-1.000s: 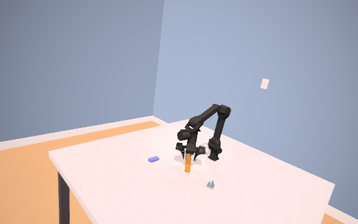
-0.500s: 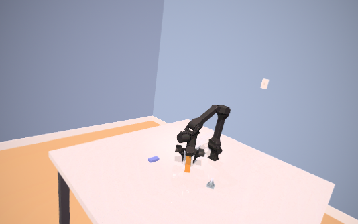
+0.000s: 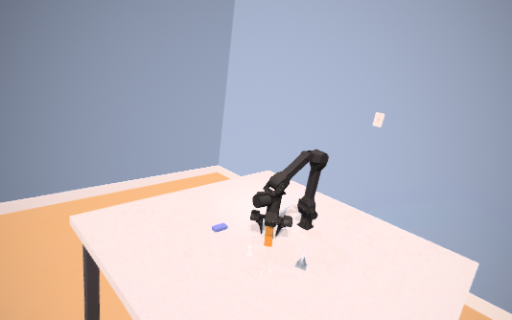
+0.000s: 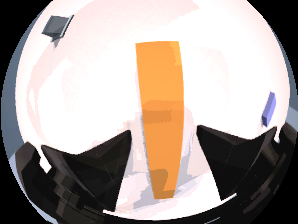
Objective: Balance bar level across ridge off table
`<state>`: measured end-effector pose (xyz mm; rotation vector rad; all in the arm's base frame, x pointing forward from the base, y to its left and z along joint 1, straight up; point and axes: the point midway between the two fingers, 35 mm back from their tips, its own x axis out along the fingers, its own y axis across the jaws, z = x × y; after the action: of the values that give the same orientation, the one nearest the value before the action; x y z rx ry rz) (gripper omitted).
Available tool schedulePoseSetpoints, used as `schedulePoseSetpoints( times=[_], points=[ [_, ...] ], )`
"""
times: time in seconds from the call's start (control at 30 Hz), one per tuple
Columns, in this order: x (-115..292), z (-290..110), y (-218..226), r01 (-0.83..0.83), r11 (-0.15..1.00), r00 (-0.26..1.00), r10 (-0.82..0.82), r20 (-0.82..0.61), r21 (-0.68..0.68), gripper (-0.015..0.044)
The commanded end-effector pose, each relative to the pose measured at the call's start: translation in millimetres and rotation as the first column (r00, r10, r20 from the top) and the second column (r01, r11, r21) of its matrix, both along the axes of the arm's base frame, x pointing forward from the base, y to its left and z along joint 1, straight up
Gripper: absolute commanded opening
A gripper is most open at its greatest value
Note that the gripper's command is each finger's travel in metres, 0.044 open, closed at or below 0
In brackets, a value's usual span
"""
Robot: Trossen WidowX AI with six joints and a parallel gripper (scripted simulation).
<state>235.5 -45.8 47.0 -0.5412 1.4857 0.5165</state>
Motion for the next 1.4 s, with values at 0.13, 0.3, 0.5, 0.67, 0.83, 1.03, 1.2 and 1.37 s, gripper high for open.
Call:
schedulePoseSetpoints(
  times=[0.13, 0.3, 0.5, 0.67, 0.83, 1.03, 1.2, 1.37],
  points=[
    [-0.8, -1.7, 0.7, -0.005, 1.000, 1.000, 0.005, -0.002, 0.004, 0.0315],
    [-0.8, -1.2, 0.2, 0.000, 1.000, 1.000, 0.000, -0.003, 0.001, 0.0289],
    [-0.8, -1.2, 0.2, 0.000, 1.000, 1.000, 0.000, -0.003, 0.001, 0.0131],
    [-0.8, -1.2, 0.2, 0.000, 1.000, 1.000, 0.000, -0.003, 0.001, 0.0098],
    [-0.2, 2.4, 0.1, 0.000, 1.000, 1.000, 0.000, -0.002, 0.001, 0.0006],
    [1.8, 17.5, -0.2, -0.001, 1.000, 1.000, 0.001, -0.002, 0.001, 0.0000],
    [2.7, 30.2, -0.3, -0.002, 1.000, 1.000, 0.002, -0.002, 0.002, 0.0000],
    [2.9, 43.1, -0.3, -0.002, 1.000, 1.000, 0.002, -0.002, 0.002, 0.0000]
  ],
)
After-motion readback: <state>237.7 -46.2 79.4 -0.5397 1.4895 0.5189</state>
